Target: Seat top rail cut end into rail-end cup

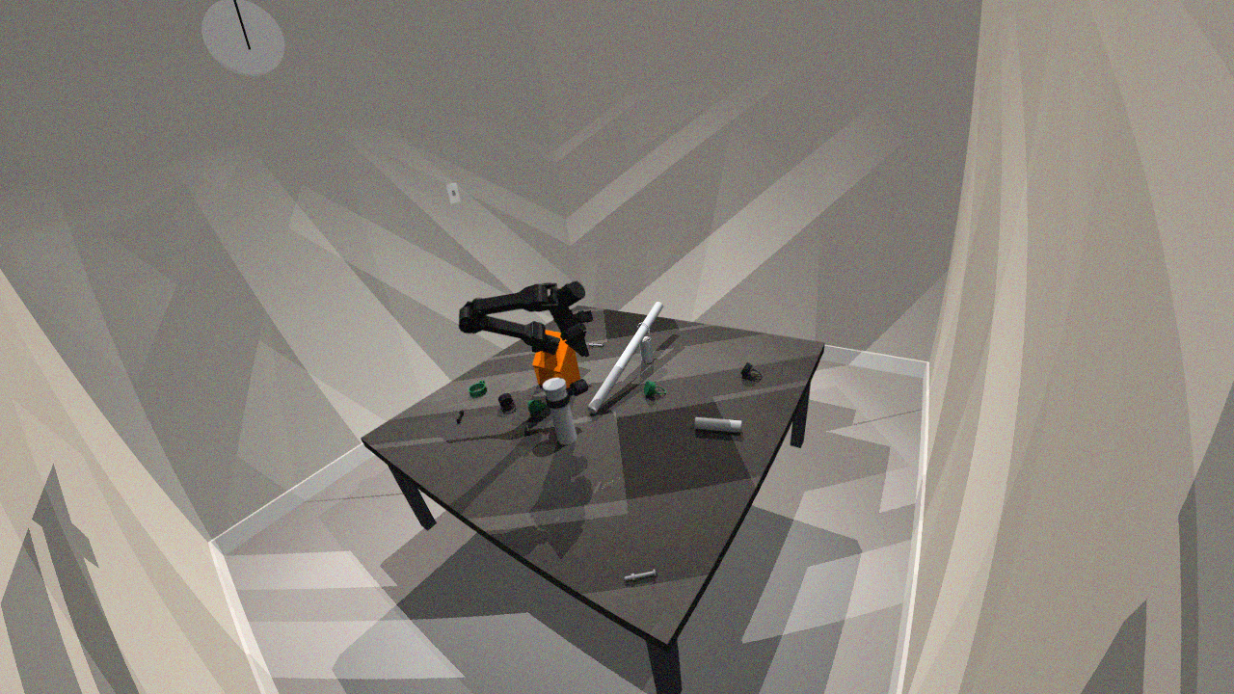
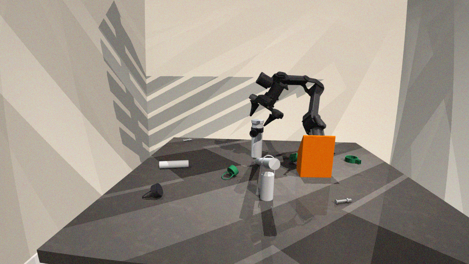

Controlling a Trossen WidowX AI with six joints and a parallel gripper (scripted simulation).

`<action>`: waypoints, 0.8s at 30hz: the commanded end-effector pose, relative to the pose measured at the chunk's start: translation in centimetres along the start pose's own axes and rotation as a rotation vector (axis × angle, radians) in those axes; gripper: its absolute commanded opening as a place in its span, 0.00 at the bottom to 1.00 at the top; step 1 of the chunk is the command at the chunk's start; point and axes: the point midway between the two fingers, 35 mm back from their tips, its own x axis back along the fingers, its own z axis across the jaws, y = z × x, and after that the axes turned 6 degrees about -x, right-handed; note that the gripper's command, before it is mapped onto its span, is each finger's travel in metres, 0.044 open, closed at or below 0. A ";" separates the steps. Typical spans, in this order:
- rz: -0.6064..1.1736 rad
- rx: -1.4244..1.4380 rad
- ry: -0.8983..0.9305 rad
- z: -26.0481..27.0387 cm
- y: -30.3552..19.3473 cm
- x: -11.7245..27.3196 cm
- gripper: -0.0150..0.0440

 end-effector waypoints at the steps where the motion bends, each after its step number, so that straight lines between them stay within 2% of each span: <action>1: 0.054 0.411 -0.037 -2.3 -4.3 -0.5 1.00; 13: 0.054 0.411 -0.037 -2.3 -4.3 -0.5 1.00; 20: 0.055 0.410 -0.037 -1.1 -5.2 -3.2 1.00; 24: 0.055 0.410 -0.037 -1.1 -5.3 -3.4 1.00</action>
